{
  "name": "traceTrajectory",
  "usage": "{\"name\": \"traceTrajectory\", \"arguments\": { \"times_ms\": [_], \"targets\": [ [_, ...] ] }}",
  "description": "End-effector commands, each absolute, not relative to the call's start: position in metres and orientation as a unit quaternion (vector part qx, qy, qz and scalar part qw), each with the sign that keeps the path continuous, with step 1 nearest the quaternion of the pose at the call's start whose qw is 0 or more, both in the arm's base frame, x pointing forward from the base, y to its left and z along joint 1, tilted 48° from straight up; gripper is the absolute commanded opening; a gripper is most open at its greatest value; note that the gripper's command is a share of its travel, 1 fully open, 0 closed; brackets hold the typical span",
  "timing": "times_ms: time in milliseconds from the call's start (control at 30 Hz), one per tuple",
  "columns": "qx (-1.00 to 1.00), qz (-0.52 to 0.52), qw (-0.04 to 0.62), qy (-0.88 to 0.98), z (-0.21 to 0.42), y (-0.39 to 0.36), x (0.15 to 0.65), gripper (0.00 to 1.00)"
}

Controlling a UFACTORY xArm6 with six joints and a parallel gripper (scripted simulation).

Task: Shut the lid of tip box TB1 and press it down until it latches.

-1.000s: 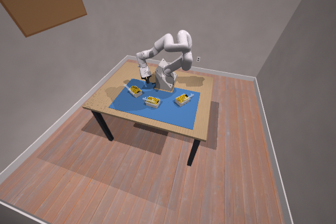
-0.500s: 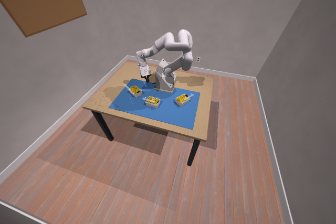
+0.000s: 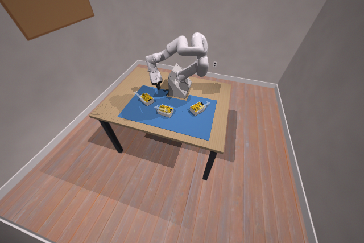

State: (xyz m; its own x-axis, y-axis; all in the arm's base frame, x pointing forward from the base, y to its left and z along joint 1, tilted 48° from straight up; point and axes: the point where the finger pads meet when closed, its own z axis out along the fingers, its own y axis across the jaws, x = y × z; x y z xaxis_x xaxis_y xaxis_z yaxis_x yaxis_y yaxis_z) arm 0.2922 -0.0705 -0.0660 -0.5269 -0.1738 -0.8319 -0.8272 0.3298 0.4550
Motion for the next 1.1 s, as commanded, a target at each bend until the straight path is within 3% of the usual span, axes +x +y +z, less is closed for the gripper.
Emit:
{"name": "traceTrajectory", "arguments": {
  "times_ms": [0, 1067],
  "targets": [
    [-0.391, 0.455, 0.361, 0.714, -0.076, -0.081, 0.305, 0.0],
    [-0.744, 0.292, 0.41, 0.439, -0.155, -0.154, 0.402, 0.0]
  ]
}}
